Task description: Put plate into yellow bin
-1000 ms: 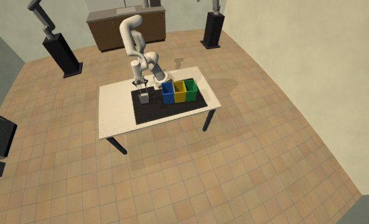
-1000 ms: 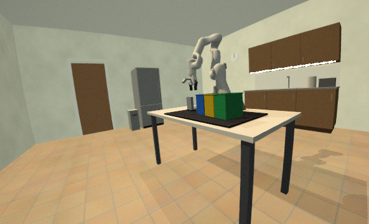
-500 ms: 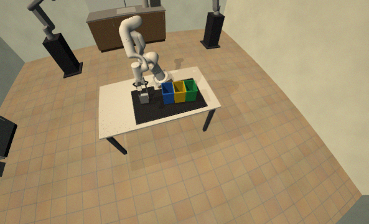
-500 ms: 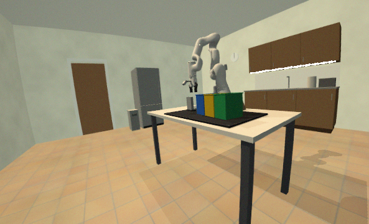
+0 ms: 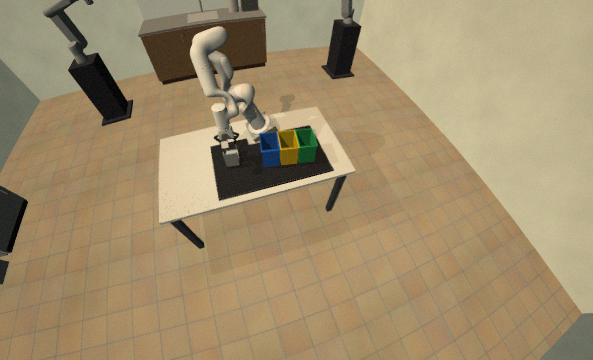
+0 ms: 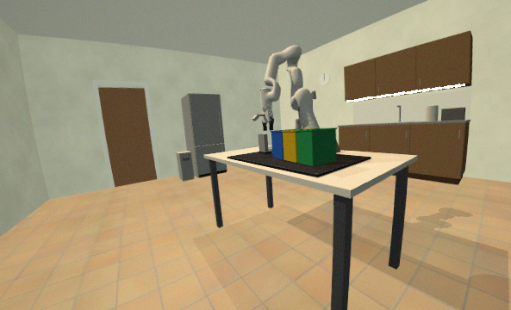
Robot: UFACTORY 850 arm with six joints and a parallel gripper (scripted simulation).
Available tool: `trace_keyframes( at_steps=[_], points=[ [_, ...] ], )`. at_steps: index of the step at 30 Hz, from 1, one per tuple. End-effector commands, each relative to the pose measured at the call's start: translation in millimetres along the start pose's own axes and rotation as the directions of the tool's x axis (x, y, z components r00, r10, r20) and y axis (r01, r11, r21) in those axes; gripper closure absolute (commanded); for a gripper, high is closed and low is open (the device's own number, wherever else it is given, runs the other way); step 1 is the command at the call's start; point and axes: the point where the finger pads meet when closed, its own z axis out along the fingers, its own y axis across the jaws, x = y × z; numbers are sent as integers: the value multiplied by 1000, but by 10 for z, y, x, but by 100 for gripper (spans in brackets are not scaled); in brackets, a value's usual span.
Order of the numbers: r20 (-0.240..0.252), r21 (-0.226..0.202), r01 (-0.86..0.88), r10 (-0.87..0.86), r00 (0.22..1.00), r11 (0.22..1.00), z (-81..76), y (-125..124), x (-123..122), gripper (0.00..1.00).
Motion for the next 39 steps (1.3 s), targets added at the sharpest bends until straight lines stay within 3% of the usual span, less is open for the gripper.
trace_keyframes(
  at_steps=[1,39],
  points=[
    [-2,-3,-1,1,1000,1000,92,6,9,0],
    [-1,-3,-1,1,1000,1000,626,7,9,0]
  ],
)
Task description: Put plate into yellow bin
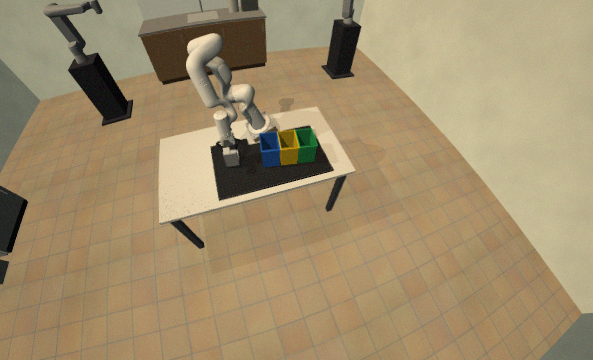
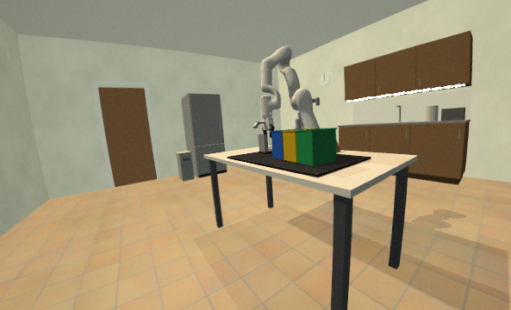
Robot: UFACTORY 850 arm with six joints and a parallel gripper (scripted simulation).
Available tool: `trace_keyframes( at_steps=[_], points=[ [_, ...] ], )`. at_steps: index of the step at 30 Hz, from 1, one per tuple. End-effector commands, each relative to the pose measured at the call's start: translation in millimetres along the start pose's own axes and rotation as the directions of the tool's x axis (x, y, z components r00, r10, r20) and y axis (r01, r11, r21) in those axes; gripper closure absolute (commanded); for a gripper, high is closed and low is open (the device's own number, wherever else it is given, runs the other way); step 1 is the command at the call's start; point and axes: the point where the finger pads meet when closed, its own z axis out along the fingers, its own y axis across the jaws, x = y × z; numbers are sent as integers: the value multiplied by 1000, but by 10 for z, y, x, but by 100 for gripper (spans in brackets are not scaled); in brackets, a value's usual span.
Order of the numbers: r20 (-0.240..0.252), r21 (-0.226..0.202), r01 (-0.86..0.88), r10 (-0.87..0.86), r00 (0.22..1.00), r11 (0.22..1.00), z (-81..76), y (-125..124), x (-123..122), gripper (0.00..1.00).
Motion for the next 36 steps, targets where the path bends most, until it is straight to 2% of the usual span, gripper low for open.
trace_keyframes(
  at_steps=[1,36],
  points=[
    [-5,-8,-1,1,1000,1000,66,7,9,0],
    [-5,-8,-1,1,1000,1000,584,11,11,0]
  ],
)
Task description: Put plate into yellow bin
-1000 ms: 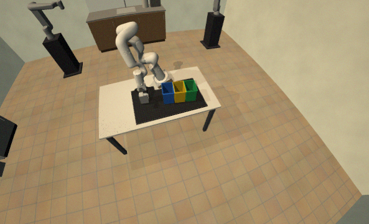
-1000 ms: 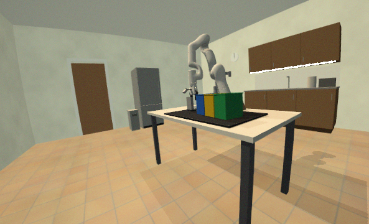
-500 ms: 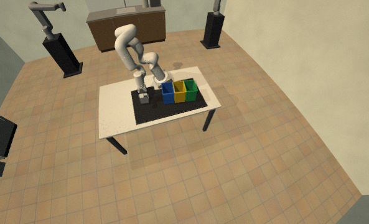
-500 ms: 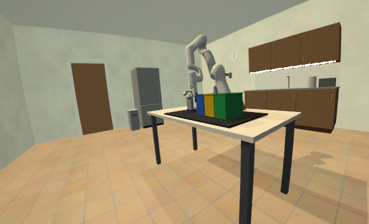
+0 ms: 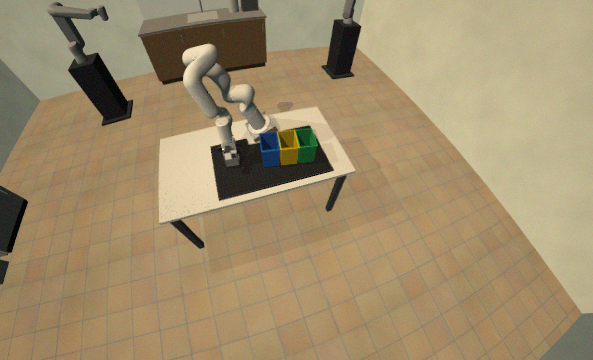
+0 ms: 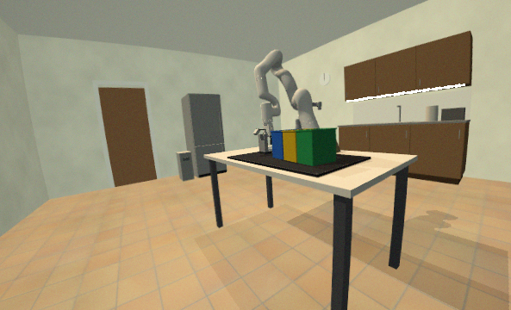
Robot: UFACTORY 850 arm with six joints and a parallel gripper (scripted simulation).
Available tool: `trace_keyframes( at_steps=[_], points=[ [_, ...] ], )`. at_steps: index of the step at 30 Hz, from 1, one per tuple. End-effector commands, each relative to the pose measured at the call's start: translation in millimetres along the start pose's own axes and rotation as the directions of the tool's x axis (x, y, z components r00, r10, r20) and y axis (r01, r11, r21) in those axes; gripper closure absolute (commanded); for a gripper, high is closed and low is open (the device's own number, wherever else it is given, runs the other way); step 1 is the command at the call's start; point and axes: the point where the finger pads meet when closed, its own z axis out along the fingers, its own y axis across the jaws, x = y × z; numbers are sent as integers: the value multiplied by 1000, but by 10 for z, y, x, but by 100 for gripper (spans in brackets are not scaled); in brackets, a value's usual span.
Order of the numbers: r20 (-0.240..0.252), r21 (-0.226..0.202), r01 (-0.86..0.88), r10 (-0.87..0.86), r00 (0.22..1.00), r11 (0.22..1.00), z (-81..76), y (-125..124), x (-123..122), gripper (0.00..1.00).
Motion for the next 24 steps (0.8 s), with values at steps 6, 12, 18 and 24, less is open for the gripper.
trace_keyframes(
  at_steps=[6,12,18,24],
  points=[
    [-11,-7,-1,1,1000,1000,84,6,6,0],
    [-11,-7,-1,1,1000,1000,84,6,6,0],
    [-11,-7,-1,1,1000,1000,84,6,6,0],
    [-11,-7,-1,1,1000,1000,124,6,6,0]
  ],
)
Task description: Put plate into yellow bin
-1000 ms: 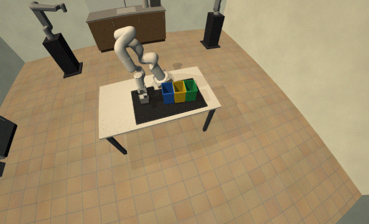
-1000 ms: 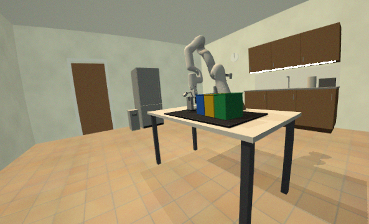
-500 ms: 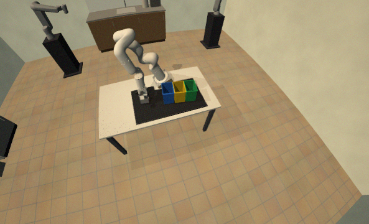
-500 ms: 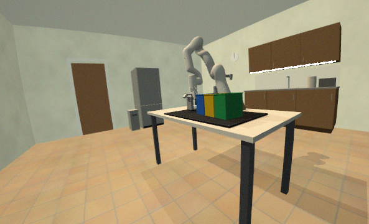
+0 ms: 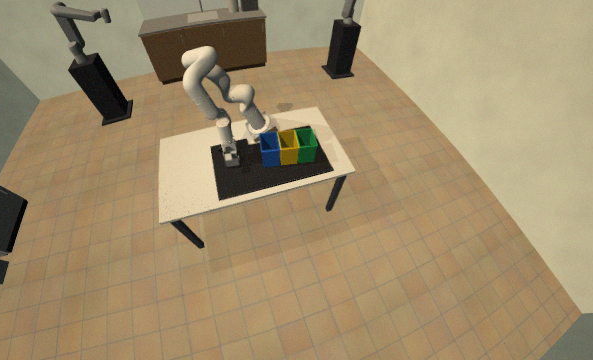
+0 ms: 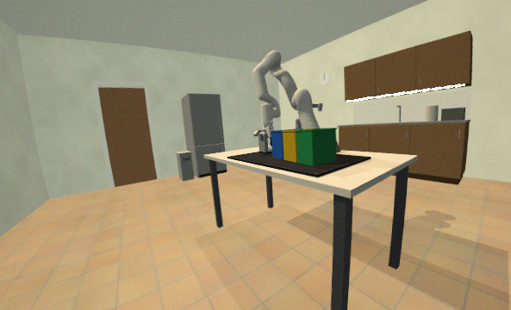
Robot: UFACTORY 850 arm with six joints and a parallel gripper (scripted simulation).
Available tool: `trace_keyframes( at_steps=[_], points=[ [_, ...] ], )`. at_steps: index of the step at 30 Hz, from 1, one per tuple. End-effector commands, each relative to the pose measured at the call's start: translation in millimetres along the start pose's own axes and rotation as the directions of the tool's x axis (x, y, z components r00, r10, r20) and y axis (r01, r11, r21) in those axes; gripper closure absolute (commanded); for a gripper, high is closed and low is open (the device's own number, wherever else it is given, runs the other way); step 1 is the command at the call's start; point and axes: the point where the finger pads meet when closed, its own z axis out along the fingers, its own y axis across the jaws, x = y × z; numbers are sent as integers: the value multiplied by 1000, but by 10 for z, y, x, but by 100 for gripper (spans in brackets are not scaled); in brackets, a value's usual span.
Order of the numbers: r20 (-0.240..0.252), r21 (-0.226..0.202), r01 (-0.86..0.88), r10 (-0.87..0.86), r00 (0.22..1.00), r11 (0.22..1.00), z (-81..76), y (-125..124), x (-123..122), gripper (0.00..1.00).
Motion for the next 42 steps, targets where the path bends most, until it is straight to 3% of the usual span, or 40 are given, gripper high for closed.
trace_keyframes(
  at_steps=[1,28,42],
  points=[
    [-1,-1,0,0,1000,1000,30,2,4,0],
    [-1,-1,0,0,1000,1000,183,2,4,0],
    [-1,-1,0,0,1000,1000,184,2,4,0]
  ],
)
